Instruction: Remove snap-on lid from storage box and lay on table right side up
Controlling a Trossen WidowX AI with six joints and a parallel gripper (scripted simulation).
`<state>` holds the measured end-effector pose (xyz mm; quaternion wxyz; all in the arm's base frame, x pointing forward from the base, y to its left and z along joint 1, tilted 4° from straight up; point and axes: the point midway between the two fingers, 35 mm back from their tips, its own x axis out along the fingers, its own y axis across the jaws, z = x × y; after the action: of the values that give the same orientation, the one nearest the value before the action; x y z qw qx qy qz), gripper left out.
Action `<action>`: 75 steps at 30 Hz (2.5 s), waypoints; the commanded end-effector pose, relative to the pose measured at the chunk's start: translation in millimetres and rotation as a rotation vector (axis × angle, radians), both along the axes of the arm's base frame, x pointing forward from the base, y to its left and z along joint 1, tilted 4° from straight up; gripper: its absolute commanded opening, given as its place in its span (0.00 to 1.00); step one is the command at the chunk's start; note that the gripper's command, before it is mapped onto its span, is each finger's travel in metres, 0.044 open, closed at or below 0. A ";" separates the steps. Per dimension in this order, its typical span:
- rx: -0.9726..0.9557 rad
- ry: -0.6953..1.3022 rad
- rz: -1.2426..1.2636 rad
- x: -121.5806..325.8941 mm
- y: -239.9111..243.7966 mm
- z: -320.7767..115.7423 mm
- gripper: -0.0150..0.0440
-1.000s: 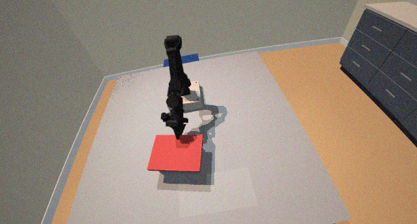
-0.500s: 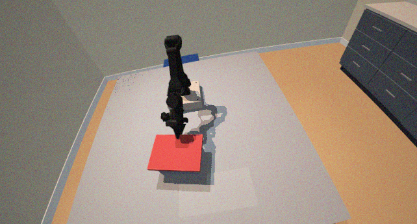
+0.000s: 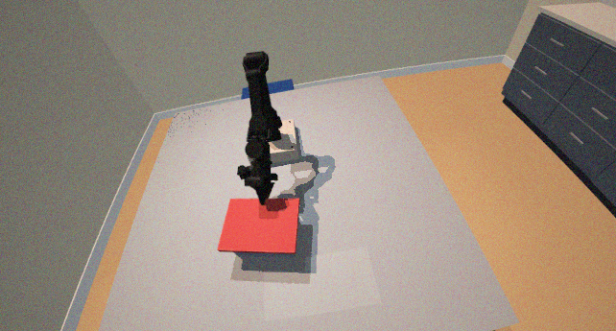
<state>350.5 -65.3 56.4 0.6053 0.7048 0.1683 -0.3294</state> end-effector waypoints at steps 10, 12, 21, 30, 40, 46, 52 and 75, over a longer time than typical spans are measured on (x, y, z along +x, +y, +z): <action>-0.001 -0.006 0.000 -0.4 -0.2 5.4 0.25; -0.001 -0.006 0.000 -0.4 -0.2 5.8 0.25; -0.001 -0.006 0.000 -0.4 -0.2 7.7 0.25; -0.001 -0.006 0.000 -0.4 -0.2 9.5 0.25; -0.001 -0.006 0.000 0.0 -0.1 9.8 0.25; -0.001 -0.006 0.000 0.5 -0.2 9.7 0.25; -0.001 -0.006 0.000 1.0 -0.4 9.7 0.25; -0.001 -0.006 0.000 2.7 -0.8 9.7 0.25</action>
<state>352.7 -65.9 66.2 0.6059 0.7056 0.1663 -0.3276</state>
